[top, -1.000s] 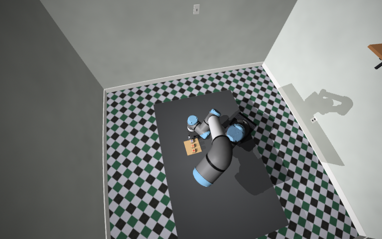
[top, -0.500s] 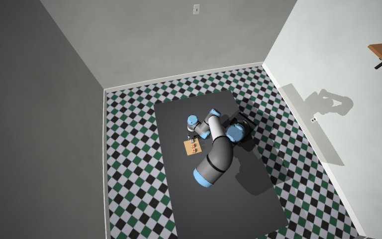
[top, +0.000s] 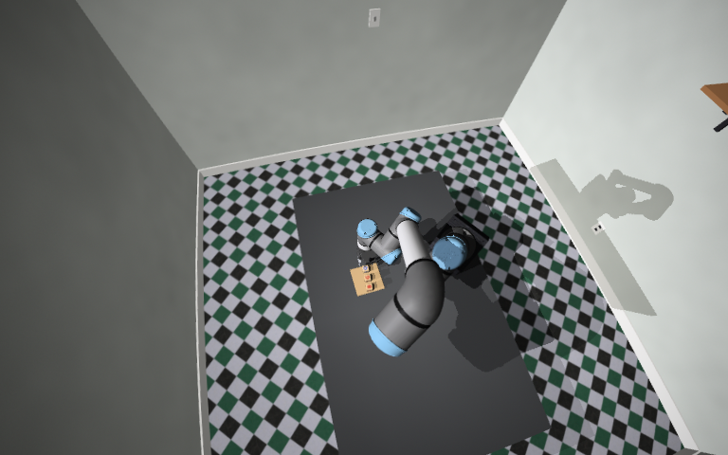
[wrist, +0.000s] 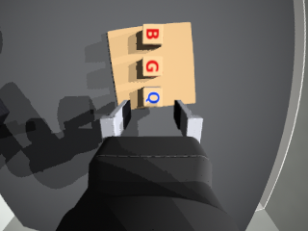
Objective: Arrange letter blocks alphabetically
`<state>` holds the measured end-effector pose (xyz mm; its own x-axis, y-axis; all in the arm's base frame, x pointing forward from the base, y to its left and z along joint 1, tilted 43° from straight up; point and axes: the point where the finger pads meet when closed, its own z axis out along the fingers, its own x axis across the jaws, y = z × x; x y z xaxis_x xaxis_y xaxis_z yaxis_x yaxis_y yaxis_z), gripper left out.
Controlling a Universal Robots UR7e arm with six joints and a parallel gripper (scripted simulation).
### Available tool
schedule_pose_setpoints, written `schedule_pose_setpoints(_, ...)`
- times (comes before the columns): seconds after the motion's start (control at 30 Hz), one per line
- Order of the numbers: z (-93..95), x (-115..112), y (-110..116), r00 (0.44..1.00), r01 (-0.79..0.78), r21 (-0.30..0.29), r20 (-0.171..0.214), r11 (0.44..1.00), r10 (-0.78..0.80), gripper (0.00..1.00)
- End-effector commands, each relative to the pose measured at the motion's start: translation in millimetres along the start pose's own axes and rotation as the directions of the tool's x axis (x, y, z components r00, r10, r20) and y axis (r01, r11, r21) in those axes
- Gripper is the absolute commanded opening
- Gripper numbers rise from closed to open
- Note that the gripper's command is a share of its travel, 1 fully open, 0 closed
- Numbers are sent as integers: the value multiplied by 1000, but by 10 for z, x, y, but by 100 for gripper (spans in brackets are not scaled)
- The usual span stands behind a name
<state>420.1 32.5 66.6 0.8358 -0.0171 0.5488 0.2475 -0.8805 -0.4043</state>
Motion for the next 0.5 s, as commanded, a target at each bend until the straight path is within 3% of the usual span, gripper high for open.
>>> schedule_pose_setpoints(0.0,-13,3,2,1000,0,-1,-1,1000,0,100)
schedule_pose_setpoints(0.47,-202,2,2,1000,0,-1,-1,1000,0,100)
